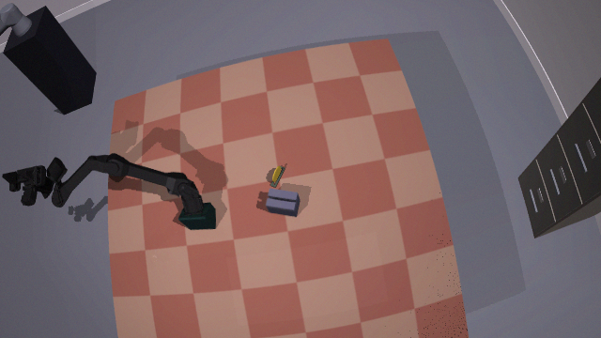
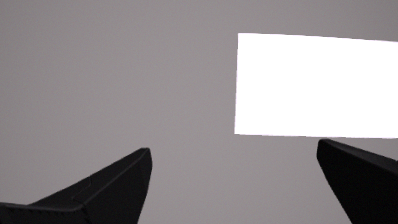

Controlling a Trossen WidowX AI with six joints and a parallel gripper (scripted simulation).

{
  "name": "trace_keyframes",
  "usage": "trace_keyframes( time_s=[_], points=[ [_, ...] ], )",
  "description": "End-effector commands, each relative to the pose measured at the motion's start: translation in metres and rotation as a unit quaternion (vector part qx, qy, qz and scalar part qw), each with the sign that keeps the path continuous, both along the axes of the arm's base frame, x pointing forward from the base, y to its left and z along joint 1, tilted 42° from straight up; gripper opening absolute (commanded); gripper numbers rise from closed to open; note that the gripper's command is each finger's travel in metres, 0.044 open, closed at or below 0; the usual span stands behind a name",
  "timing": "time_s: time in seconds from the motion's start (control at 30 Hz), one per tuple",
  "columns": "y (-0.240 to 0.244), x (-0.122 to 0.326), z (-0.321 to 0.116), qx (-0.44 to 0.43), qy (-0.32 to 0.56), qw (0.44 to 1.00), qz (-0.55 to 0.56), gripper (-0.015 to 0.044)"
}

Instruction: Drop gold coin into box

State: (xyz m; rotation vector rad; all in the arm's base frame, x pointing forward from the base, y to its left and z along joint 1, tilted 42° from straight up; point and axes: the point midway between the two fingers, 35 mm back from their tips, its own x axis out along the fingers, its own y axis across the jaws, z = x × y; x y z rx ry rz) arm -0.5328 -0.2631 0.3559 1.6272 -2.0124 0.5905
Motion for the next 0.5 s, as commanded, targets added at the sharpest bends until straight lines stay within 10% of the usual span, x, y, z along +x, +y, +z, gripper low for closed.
trace_keyframes(
  time_s=[0.0, 0.27, 0.47],
  points=[
    [-0.001, 0.000, 0.000, 0.000, -0.001, 1.000, 0.002, 0.0374],
    [-0.086, 0.041, 0.000, 0.018, -0.093, 0.990, 0.106, 0.0164],
    [-0.162, 0.090, -0.008, 0.050, -0.193, 0.961, 0.193, 0.0161]
  ],
)
